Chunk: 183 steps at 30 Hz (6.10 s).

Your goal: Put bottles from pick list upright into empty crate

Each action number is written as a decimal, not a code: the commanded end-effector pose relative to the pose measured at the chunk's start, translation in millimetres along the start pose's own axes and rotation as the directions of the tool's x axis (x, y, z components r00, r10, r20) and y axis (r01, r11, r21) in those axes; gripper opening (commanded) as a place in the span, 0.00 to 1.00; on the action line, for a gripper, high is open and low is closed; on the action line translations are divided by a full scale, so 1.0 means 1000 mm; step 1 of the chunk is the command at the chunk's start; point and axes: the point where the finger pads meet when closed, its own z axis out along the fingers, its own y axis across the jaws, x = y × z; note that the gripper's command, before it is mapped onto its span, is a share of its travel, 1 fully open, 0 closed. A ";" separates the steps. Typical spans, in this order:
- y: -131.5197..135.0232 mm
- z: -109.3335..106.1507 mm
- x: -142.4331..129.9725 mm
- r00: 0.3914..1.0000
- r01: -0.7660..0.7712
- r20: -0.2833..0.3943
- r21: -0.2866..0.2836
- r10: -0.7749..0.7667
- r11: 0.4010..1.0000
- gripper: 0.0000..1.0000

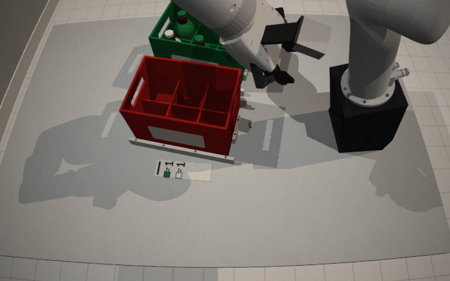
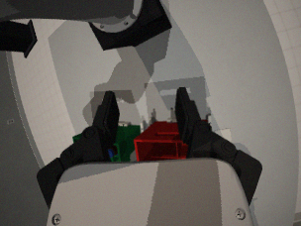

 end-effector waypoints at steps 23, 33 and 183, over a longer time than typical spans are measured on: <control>0.045 -0.046 -0.006 0.856 -0.482 0.141 -0.132 0.498 0.866 0.65; 0.069 -0.058 -0.008 0.706 -0.656 0.150 -0.231 0.693 0.718 0.65; 0.227 -0.134 -0.157 -0.768 -0.351 -0.614 0.167 0.181 -0.922 0.65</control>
